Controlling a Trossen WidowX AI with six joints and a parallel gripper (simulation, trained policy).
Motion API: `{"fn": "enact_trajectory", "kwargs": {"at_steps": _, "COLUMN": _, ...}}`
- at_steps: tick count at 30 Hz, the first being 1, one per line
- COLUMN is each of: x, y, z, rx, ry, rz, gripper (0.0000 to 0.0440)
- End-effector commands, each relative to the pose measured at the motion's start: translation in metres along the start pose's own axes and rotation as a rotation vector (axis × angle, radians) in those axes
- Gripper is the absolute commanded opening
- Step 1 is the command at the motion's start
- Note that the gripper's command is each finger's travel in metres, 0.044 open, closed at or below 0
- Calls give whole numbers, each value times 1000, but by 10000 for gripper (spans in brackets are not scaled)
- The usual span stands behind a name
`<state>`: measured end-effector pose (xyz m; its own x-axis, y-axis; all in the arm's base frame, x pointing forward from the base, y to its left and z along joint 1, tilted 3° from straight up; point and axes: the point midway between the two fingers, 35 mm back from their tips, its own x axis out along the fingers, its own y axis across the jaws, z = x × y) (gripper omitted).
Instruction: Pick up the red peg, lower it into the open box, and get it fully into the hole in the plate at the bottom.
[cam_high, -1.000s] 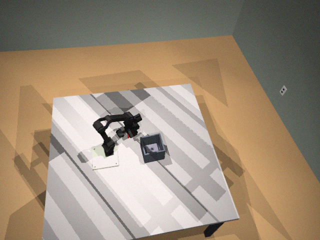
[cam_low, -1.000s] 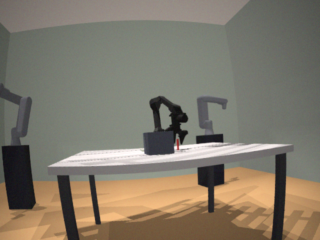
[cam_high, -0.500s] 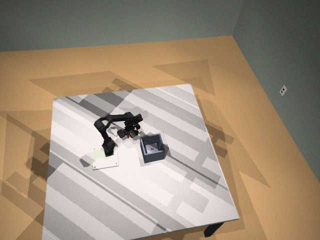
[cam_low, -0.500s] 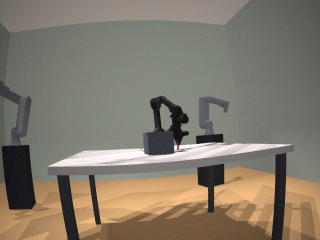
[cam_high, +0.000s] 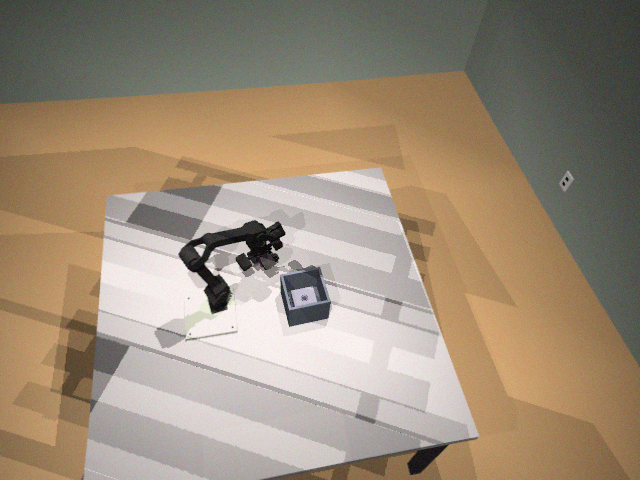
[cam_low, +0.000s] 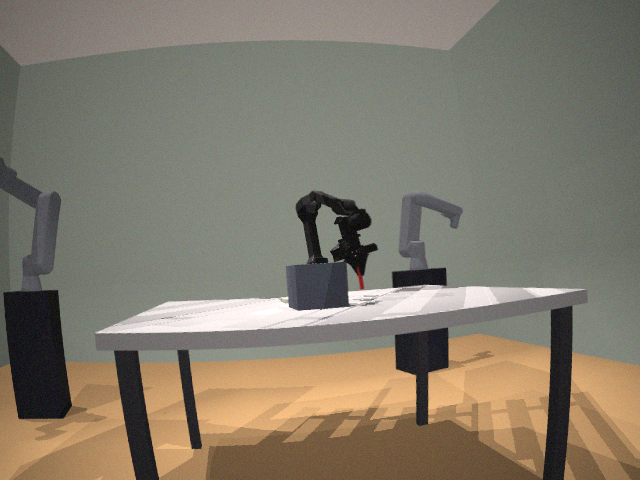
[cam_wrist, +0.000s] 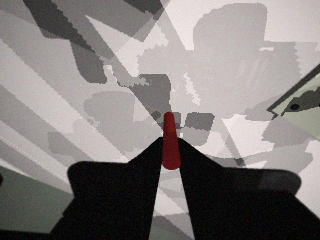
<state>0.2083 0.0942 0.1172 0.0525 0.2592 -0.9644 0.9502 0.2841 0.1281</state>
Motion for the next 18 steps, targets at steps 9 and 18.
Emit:
{"fn": "enact_trajectory", "kwargs": {"at_steps": 9, "x": -50, "y": 15, "z": 8, "rx": -44, "ry": -29, "rz": 129, "gripper": 0}}
{"fn": "enact_trajectory", "kwargs": {"at_steps": 18, "x": -94, "y": 25, "z": 30, "rx": -37, "ry": -118, "rz": 221, "gripper": 0}}
